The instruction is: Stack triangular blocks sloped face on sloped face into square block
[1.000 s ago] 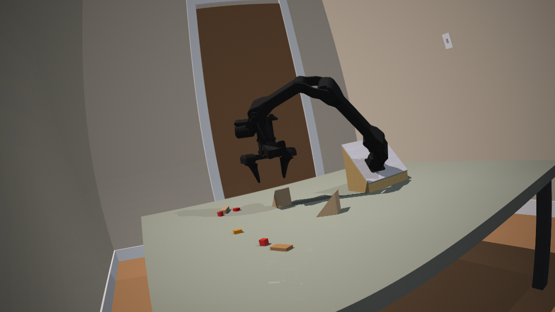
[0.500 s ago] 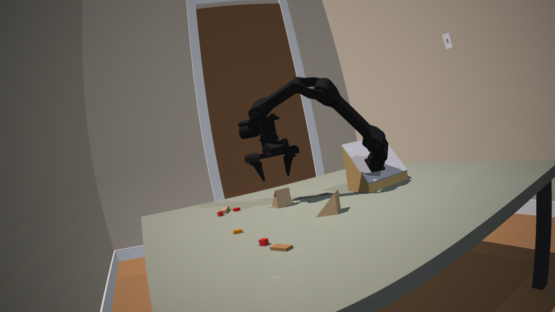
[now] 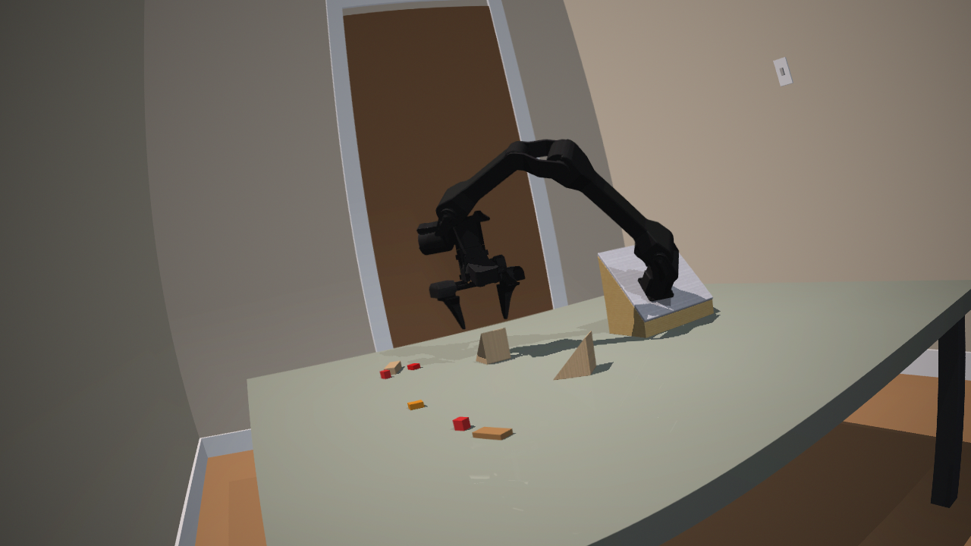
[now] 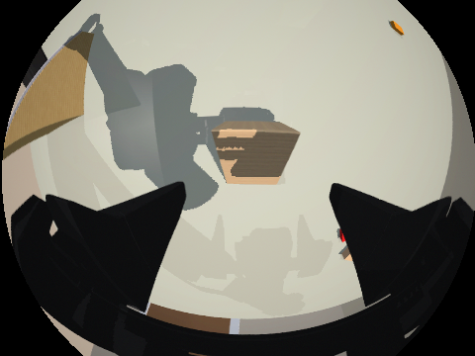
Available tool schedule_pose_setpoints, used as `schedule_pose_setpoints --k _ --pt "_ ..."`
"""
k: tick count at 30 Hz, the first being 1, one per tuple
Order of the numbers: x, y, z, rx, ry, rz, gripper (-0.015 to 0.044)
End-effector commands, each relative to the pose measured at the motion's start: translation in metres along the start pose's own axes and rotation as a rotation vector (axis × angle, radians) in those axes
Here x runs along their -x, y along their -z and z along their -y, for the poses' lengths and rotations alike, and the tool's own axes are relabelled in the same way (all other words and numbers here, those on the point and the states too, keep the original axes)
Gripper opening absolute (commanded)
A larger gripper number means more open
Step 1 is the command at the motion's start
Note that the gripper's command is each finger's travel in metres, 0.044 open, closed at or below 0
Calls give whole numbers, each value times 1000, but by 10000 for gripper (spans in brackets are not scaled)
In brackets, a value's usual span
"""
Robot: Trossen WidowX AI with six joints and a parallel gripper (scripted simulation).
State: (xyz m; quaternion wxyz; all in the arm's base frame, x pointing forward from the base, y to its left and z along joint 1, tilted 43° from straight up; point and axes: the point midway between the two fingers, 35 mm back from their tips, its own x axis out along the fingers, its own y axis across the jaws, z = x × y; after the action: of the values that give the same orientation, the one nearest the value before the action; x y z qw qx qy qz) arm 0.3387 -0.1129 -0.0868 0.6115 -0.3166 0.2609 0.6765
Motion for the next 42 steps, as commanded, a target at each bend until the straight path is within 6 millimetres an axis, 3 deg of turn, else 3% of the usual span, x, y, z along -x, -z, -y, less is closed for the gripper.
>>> schedule_pose_setpoints --k 1,42 --pt "-8 -1 0 -7 4 6 440" --pt "-72 -11 -2 -6 4 12 440"
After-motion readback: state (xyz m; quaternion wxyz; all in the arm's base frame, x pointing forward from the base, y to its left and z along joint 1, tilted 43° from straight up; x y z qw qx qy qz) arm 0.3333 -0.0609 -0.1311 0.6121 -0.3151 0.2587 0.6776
